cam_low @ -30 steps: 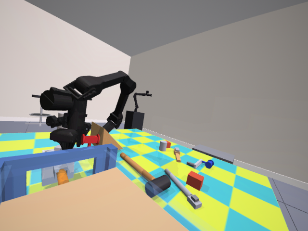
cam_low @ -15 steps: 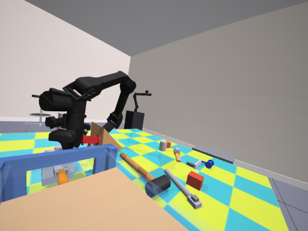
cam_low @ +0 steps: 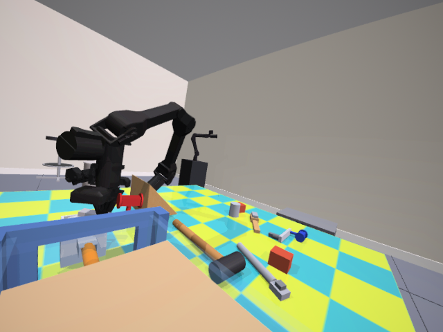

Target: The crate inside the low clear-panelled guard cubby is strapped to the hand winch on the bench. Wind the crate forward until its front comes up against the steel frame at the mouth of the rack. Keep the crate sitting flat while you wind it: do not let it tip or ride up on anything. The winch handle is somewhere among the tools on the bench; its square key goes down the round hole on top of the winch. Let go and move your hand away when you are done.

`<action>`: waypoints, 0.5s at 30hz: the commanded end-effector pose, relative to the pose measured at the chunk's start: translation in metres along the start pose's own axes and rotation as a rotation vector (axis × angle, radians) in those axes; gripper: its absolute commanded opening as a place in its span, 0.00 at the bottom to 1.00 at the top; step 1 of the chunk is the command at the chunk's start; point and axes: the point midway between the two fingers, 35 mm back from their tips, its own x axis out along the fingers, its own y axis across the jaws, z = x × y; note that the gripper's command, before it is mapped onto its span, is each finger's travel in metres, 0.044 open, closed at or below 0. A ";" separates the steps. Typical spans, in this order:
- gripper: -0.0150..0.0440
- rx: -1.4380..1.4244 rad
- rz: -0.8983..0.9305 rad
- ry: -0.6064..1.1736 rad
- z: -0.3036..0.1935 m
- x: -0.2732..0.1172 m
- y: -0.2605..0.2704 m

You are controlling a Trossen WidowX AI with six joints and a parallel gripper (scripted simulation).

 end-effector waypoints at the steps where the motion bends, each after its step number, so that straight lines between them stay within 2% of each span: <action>1: 0.34 -0.007 0.006 -0.002 -0.001 0.000 0.002; 3: 0.25 -0.007 0.006 -0.002 -0.001 0.000 0.002; 15: 0.25 -0.003 0.019 0.042 0.002 -0.002 0.000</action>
